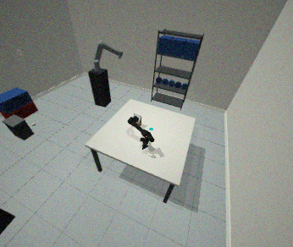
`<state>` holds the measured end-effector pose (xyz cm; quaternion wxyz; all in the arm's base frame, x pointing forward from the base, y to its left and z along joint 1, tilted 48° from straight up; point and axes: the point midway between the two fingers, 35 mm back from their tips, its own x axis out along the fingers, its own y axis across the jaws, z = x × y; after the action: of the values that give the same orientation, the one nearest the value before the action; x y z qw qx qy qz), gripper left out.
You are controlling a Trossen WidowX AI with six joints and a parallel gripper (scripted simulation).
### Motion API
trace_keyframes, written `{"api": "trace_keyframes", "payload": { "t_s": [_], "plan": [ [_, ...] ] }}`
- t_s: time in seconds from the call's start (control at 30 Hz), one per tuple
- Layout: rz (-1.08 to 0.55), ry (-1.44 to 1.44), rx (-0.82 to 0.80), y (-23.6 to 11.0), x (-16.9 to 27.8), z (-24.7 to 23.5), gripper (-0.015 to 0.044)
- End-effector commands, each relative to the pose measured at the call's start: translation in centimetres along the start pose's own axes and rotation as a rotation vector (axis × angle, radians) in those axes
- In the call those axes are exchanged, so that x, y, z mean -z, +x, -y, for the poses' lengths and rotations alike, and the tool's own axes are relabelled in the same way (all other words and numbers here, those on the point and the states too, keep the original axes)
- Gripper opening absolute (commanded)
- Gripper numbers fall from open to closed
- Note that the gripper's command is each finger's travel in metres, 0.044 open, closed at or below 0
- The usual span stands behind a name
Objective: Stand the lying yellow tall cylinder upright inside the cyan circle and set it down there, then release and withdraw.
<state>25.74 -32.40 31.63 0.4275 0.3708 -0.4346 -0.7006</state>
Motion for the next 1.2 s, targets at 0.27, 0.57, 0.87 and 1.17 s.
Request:
{"api": "trace_keyframes", "payload": {
  "t_s": [0.27,0.57,0.87,1.17],
  "plan": [
    [-0.248,-0.705,0.017,-5.0,2.8,5.9,0.0309],
    [-0.527,-1.553,-0.069,-10.8,2.7,13.9,0.0309],
    [-0.760,-2.322,-0.231,-14.9,-0.6,21.1,0.0309],
    [-0.765,-2.337,-0.235,-14.9,-0.7,21.2,0.0309]
  ]
}}
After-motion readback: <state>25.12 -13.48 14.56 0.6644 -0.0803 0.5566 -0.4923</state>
